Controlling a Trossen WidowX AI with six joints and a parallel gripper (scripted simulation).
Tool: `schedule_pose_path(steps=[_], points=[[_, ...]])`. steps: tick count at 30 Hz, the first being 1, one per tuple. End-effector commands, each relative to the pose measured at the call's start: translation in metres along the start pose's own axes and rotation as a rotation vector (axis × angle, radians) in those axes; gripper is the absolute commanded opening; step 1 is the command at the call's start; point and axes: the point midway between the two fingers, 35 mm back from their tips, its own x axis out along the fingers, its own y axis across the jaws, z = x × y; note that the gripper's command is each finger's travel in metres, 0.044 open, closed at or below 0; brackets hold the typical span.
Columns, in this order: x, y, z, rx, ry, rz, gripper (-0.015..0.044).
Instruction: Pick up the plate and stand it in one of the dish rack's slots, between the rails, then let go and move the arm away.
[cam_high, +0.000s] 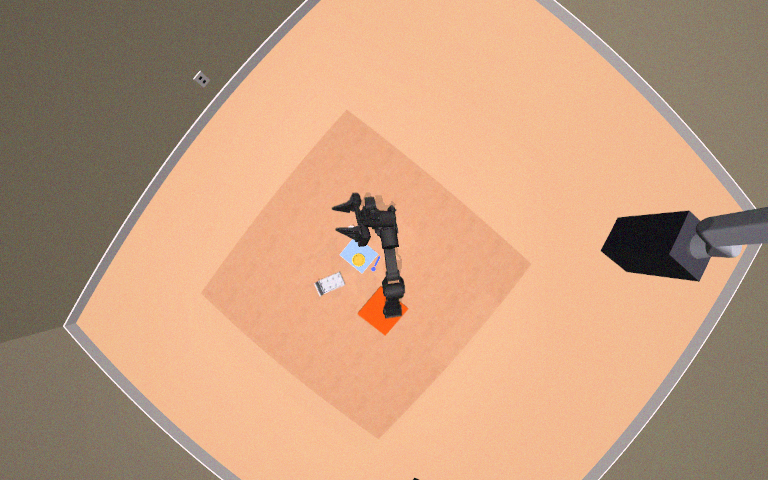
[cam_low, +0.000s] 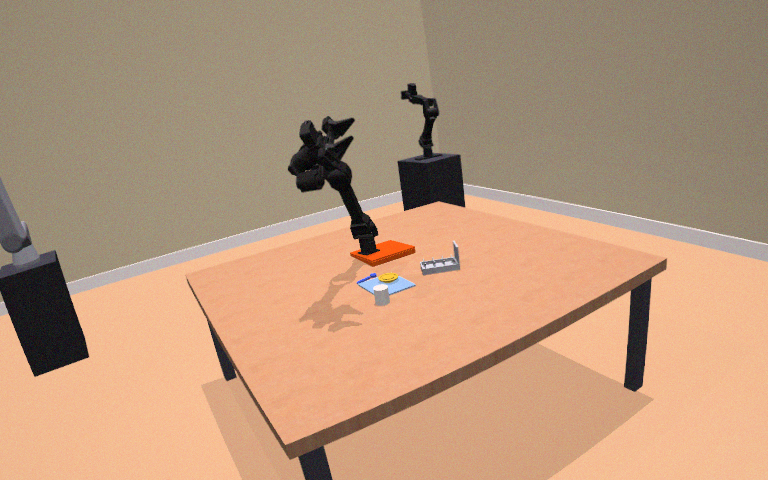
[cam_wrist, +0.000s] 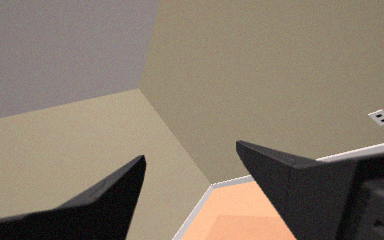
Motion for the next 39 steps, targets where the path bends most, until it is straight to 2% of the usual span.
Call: schedule_pose_path(steps=[1,20,39], points=[[0.0,0.0,0.0,0.001,-0.002,0.0,0.04],[0.024,-0.047,-0.005,0.129,-0.15,-0.122,0.04],[0.032,-0.108,-0.041,0.193,-0.212,-0.391,0.04]])
